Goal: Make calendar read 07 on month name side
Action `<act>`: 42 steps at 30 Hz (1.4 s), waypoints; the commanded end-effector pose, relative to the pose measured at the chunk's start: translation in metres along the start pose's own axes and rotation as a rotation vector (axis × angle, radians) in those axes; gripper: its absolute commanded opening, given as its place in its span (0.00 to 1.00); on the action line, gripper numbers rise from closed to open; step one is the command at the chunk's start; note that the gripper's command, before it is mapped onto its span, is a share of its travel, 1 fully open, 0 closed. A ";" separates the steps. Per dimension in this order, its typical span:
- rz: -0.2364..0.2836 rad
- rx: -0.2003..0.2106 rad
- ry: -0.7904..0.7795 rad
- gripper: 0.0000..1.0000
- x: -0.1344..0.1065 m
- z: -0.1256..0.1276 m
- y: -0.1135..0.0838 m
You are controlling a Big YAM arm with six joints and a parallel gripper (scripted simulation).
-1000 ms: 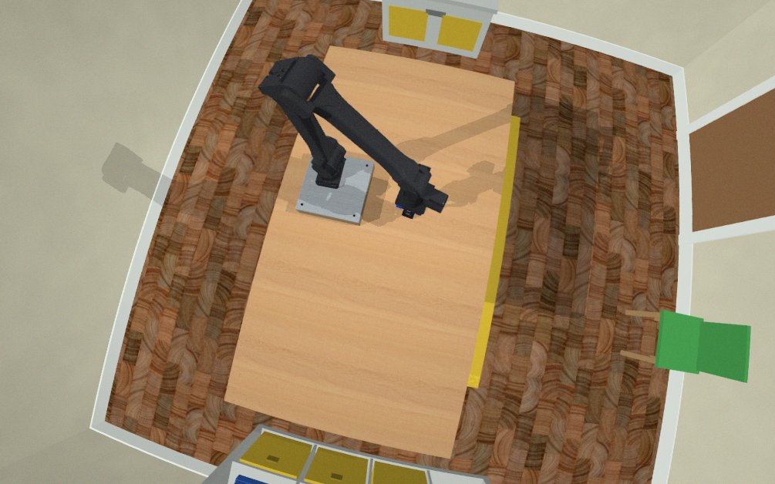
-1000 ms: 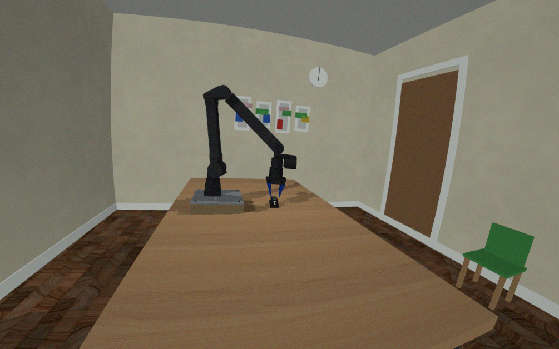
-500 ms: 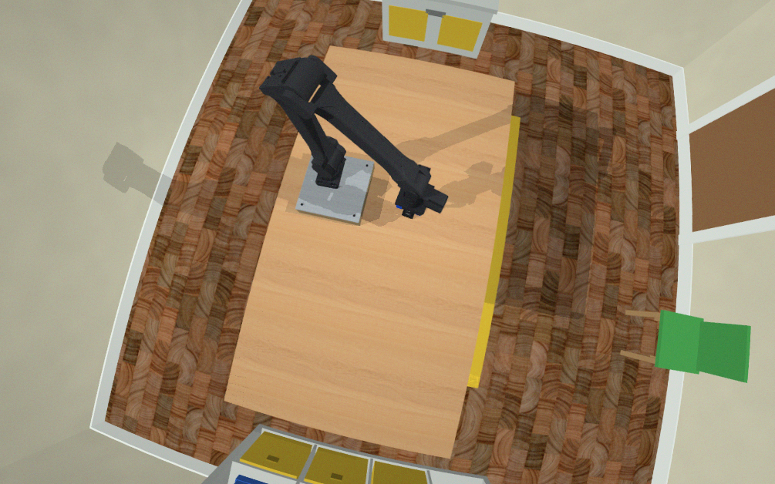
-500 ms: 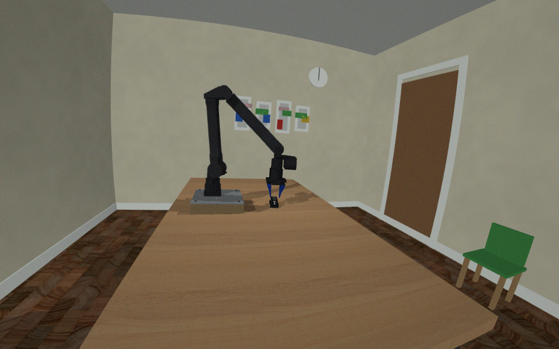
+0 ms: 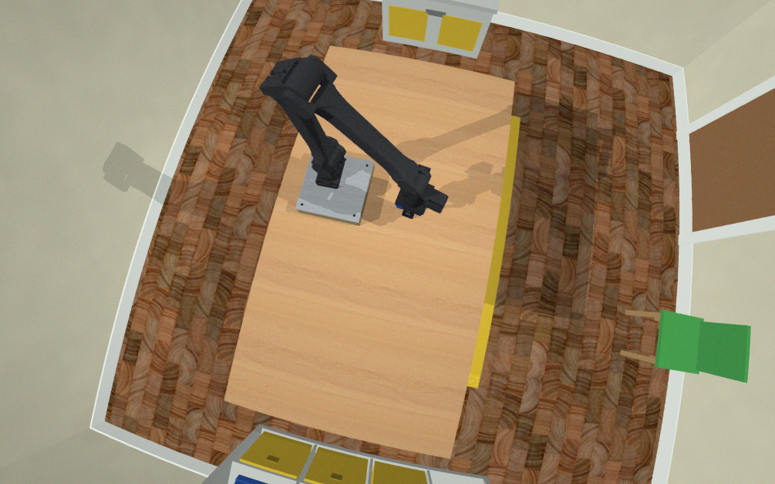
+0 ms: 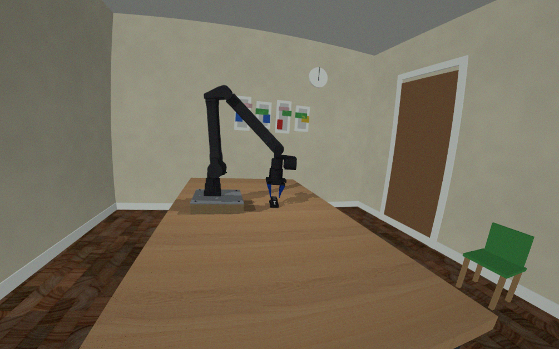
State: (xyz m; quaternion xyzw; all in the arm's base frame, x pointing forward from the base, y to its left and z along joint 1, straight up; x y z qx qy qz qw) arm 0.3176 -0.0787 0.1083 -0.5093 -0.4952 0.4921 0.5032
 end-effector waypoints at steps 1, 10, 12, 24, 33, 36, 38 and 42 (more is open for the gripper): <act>-0.001 -0.014 -0.003 0.47 -0.002 -0.004 -0.003; -0.001 -0.014 -0.003 0.47 -0.002 -0.004 -0.003; -0.001 -0.014 -0.003 0.47 -0.002 -0.004 -0.003; -0.001 -0.013 -0.003 0.47 -0.002 -0.003 -0.003; 0.002 -0.024 -0.003 0.47 -0.002 -0.003 -0.006; 0.002 -0.026 -0.003 0.47 -0.003 -0.003 -0.007; 0.002 -0.027 -0.003 0.47 -0.003 -0.003 -0.007; 0.002 -0.027 -0.003 0.47 -0.003 -0.003 -0.007</act>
Point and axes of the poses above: the point where the finger pads meet when closed, its own y axis out along the fingers, its own z axis across the jaws, x = y × z, the point moved 10 cm from there along -y, back along the fingers, and after that the axes turned 8 degrees about -y, right-handed, at the moved point
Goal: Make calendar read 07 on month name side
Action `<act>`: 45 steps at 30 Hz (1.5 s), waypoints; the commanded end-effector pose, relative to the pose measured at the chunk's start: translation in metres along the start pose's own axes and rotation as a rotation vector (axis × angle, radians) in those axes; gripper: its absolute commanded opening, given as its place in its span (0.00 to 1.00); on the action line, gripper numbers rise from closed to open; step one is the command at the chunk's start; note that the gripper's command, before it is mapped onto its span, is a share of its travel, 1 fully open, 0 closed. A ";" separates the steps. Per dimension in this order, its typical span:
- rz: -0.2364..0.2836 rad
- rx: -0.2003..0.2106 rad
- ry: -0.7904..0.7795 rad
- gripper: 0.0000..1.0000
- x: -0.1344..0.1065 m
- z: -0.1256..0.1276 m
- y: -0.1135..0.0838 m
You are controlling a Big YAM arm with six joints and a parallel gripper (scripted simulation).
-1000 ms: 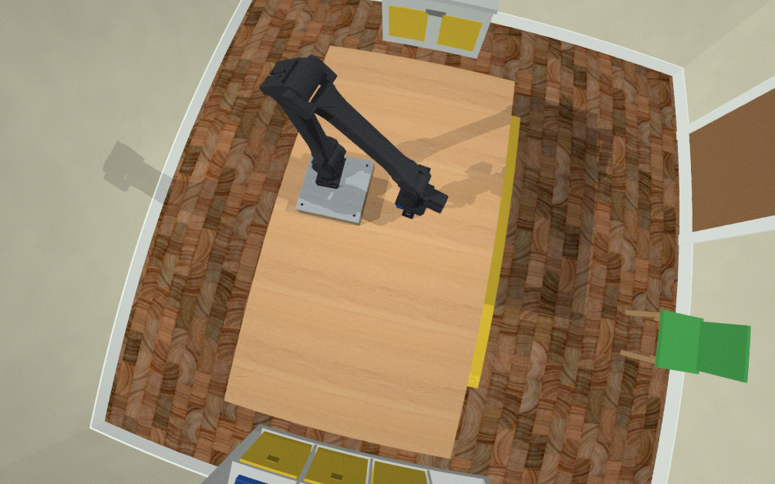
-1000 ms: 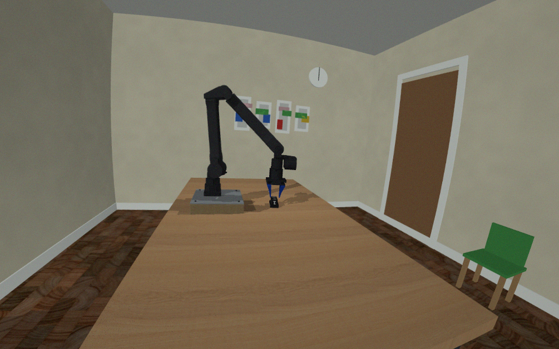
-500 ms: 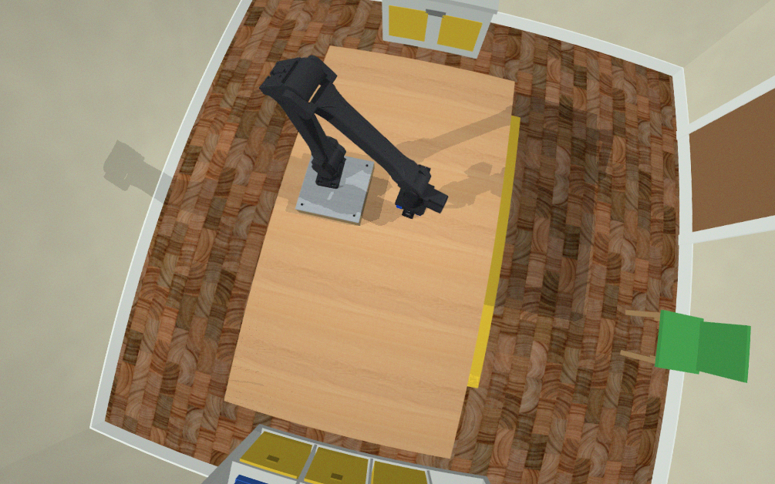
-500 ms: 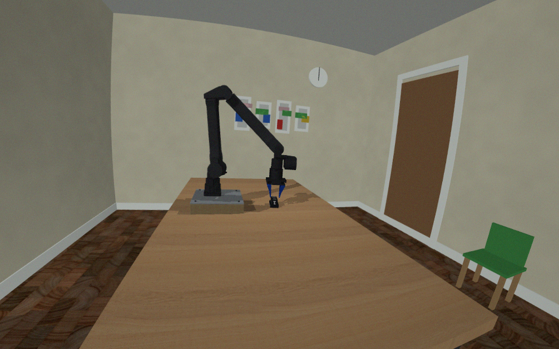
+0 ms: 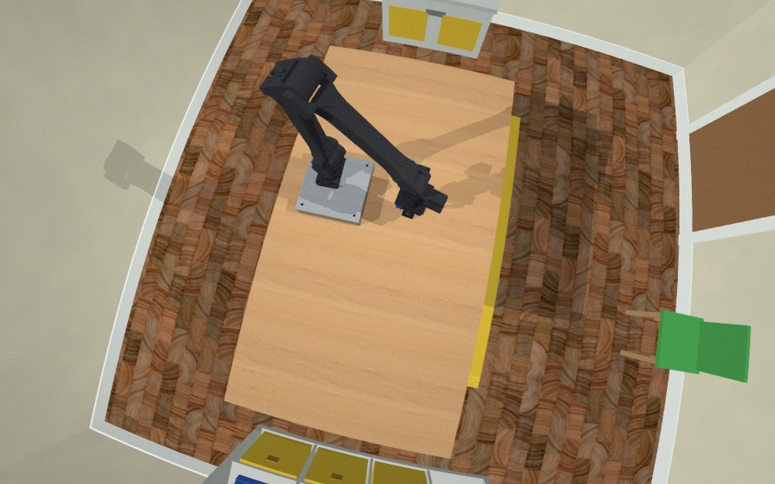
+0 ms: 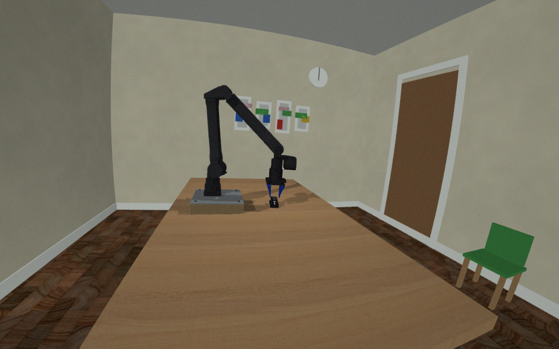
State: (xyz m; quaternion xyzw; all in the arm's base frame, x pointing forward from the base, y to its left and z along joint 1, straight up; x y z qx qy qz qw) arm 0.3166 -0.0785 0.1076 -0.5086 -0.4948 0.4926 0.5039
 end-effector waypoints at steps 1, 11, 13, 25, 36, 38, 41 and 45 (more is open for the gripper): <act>0.003 -0.029 -0.003 0.47 -0.003 -0.004 -0.007; 0.003 -0.029 -0.003 0.47 -0.003 -0.004 -0.007; 0.003 -0.029 -0.003 0.47 -0.003 -0.004 -0.007; 0.003 -0.029 -0.003 0.47 -0.003 -0.004 -0.007; 0.000 -0.018 -0.003 0.47 -0.002 -0.003 0.000; 0.002 -0.024 -0.002 0.47 -0.004 -0.008 0.000; -0.002 -0.008 -0.002 0.47 -0.002 -0.001 0.008; 0.000 -0.016 -0.002 0.47 -0.003 -0.005 0.013</act>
Point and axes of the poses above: the point where the finger pads meet when closed, its own y axis out along the fingers, its own z axis across the jaws, x = y × z, the point moved 10 cm from there along -y, back along the fingers, and after that the axes turned 8 degrees about -y, right-handed, at the moved point
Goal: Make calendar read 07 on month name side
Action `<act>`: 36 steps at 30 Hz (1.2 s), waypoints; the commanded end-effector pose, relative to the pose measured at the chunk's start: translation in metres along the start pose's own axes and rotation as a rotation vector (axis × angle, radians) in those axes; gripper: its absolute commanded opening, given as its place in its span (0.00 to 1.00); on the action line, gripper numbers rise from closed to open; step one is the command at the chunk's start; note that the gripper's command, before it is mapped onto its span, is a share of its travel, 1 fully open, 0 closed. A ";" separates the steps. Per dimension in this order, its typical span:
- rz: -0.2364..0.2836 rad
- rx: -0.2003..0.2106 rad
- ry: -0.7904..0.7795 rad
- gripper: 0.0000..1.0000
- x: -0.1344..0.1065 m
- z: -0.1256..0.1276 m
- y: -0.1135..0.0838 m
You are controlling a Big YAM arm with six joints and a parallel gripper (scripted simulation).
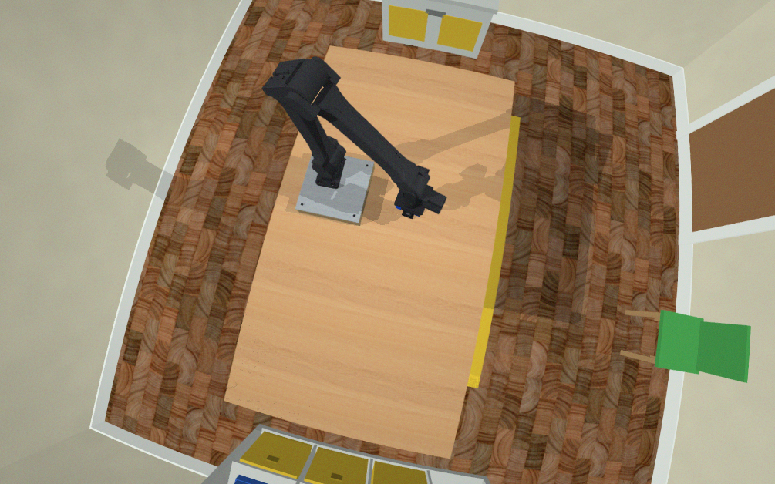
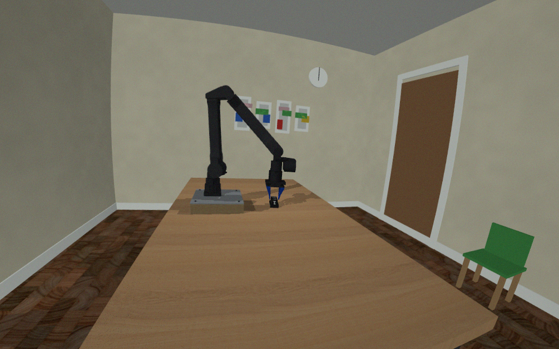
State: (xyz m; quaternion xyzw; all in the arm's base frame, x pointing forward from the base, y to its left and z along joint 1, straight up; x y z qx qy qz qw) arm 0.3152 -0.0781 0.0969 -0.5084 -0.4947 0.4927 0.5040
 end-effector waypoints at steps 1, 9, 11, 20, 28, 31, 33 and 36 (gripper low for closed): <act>-0.001 -0.012 -0.002 0.47 -0.003 -0.005 0.005; 0.001 -0.023 -0.002 0.47 -0.003 -0.006 0.012; -0.001 -0.010 -0.002 0.47 -0.003 -0.004 0.018; 0.002 -0.024 -0.002 0.47 -0.003 -0.007 0.014; 0.002 -0.024 -0.002 0.47 -0.003 -0.007 0.014; 0.002 -0.024 -0.002 0.47 -0.003 -0.007 0.014; 0.002 -0.024 -0.002 0.47 -0.003 -0.007 0.014; 0.002 -0.024 -0.002 0.47 -0.003 -0.007 0.014</act>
Point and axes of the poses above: the point where the finger pads meet when closed, its own y axis out along the fingers, its own z axis across the jaws, x = y × z, the point moved 10 cm from there along -y, back along the fingers, and after that the axes turned 8 degrees about -y, right-handed, at the moved point
